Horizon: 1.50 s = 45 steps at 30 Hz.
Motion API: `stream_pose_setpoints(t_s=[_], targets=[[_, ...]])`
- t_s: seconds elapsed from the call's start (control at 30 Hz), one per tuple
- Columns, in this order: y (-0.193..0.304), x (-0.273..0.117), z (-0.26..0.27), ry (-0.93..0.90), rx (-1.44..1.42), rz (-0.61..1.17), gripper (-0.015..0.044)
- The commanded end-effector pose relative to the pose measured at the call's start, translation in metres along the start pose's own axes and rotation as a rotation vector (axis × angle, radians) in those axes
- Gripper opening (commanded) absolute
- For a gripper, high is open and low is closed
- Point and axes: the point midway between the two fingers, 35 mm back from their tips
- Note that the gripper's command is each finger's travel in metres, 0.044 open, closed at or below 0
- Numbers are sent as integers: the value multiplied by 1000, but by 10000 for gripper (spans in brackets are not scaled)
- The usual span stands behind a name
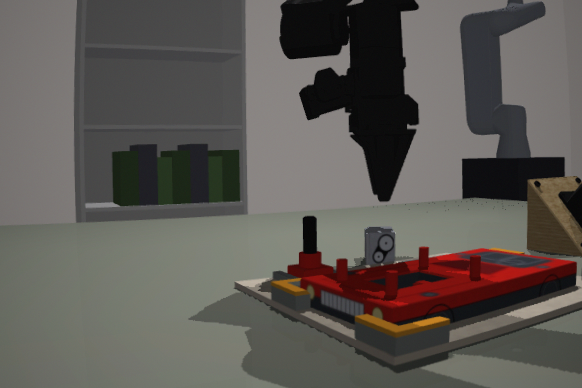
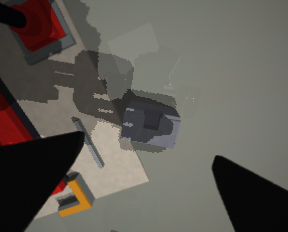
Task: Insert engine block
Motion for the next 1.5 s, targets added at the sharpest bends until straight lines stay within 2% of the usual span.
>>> stream_pose_setpoints(t_s=[0.0,1.07,1.37,1.47], targets=[[0,9,0,-7,7,-5,440],[-1,58,0,-9,6,-4,440],[-1,58,0,-9,6,-4,204],[-1,58,0,-9,6,-4,184]])
Point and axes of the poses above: the point midway between the two fingers, 35 mm back from their tips, its own x axis out along the fingers, its own z axis across the jaws, y = z × x, and after that the axes turned 13 degrees about x, right-handed
